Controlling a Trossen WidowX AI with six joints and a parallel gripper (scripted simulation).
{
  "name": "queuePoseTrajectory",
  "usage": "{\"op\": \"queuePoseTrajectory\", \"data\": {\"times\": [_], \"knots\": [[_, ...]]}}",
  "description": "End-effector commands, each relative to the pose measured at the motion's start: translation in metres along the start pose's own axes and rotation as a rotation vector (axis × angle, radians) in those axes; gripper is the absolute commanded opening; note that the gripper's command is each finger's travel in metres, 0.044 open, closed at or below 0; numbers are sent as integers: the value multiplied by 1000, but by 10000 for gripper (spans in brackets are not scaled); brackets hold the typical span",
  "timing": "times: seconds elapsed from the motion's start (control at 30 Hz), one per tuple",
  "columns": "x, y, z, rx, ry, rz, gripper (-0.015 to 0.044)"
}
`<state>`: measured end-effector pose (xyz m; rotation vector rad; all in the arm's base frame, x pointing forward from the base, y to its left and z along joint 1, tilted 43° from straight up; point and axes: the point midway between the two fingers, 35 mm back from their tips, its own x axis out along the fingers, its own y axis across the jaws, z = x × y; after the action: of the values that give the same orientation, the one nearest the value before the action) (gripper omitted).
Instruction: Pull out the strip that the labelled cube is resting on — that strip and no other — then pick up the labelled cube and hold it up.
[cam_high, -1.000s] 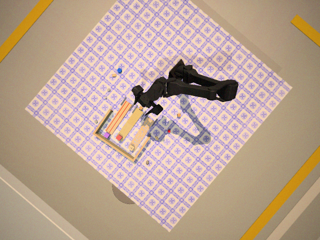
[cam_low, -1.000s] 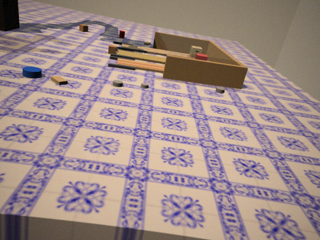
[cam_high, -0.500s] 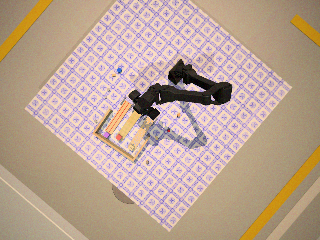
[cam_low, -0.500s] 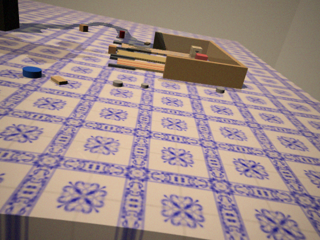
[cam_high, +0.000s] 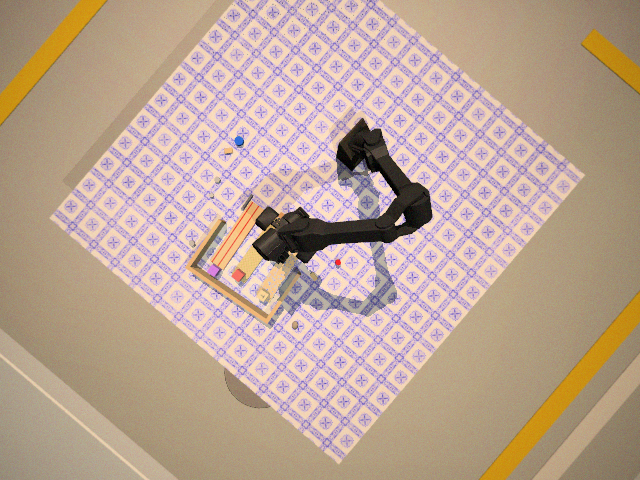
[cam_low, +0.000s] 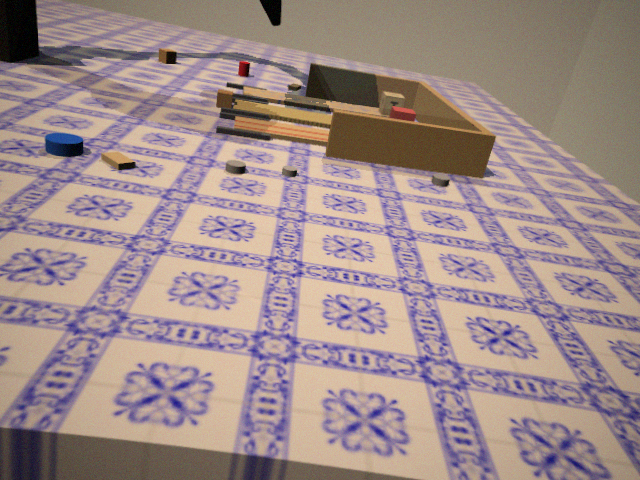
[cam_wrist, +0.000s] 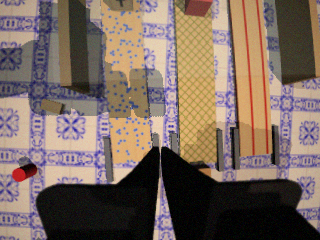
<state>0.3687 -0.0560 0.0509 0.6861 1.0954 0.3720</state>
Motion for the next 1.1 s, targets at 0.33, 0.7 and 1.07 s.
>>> {"op": "queuePoseTrajectory", "data": {"times": [0.33,0.7,1.07], "knots": [[29,34,-5,-95,290,26,0],[42,34,-8,-95,290,26,0],[60,34,-13,-95,290,26,0]]}}
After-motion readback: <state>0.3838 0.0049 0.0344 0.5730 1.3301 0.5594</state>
